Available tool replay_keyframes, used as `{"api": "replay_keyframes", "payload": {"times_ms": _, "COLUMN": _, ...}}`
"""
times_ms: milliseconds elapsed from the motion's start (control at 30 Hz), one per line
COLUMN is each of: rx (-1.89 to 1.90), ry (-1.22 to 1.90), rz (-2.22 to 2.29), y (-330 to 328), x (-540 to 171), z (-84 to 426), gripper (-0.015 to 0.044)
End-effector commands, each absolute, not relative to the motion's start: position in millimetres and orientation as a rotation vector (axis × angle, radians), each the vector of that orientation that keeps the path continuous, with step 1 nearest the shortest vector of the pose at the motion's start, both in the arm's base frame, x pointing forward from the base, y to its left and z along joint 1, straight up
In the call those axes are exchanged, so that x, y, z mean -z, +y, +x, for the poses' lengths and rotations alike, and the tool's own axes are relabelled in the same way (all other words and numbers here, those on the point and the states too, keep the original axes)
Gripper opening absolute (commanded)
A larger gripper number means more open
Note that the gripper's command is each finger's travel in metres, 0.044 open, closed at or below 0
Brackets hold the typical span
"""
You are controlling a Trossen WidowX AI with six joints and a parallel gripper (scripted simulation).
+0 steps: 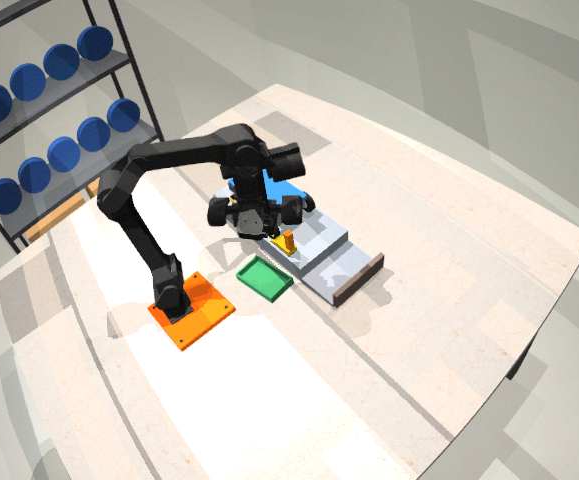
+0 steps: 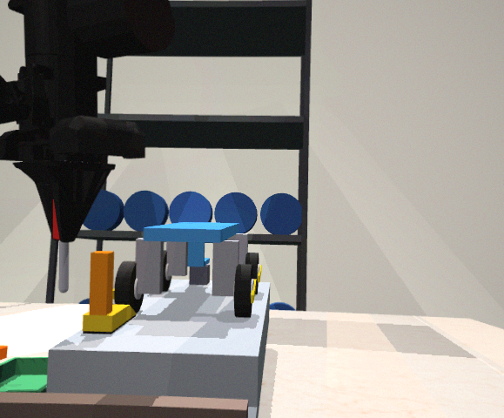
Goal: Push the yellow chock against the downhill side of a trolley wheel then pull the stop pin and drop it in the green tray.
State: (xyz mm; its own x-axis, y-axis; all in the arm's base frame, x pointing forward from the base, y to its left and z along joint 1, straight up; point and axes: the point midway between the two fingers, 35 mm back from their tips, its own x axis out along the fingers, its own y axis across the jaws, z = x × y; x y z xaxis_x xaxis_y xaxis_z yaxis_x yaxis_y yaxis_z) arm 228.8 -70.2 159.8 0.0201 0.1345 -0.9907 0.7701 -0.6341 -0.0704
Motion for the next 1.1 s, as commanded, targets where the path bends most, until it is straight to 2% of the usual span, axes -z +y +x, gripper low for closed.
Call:
{"api": "replay_keyframes", "payload": {"times_ms": 0, "rx": 1.756, "ry": 0.781, "rz": 1.88, "y": -69, "x": -162, "z": 228, "gripper": 0.0}}
{"api": "replay_keyframes", "payload": {"times_ms": 533, "rx": 2.051, "ry": 0.268, "rz": 2.125, "y": -66, "x": -163, "z": 229, "gripper": 0.0}}
{"api": "replay_keyframes", "payload": {"times_ms": 1067, "rx": 2.086, "ry": 0.194, "rz": 2.15, "y": -67, "x": -150, "z": 215, "gripper": 0.0}}
